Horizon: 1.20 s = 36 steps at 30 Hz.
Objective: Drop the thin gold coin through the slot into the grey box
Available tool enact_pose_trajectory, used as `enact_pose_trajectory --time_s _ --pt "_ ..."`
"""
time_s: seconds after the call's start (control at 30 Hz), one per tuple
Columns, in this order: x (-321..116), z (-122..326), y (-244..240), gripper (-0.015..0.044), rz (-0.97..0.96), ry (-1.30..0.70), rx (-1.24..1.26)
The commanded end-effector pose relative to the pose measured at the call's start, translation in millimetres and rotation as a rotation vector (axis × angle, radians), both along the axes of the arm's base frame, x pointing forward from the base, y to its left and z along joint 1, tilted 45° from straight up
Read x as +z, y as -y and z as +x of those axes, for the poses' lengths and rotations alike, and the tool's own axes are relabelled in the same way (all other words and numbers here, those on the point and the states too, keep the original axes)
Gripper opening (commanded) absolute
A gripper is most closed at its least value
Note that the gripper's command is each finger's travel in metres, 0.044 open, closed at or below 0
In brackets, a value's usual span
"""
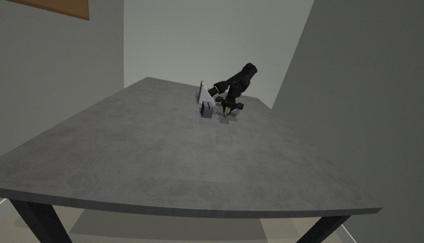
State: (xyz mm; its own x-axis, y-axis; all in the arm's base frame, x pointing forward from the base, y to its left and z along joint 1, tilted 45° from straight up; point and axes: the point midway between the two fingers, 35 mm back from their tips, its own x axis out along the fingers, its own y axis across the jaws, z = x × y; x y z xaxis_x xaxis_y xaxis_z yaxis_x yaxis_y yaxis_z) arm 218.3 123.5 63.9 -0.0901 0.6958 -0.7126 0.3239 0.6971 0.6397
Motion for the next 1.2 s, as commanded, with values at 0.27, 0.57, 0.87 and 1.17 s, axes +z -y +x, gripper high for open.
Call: enact_pose_trajectory --time_s 0.27,0.57,0.87,1.17 --pt "-2.6 -1.5 -2.7 0.0 0.006 -0.008 -0.004" --pt "-2.2 -0.3 -1.7 0.0 0.004 0.0 -0.003" --pt "5.3 7.9 9.6 0.0 -0.01 0.039 0.002" --pt "19.8 10.4 25.3 0.0 -0.014 0.026 0.0"
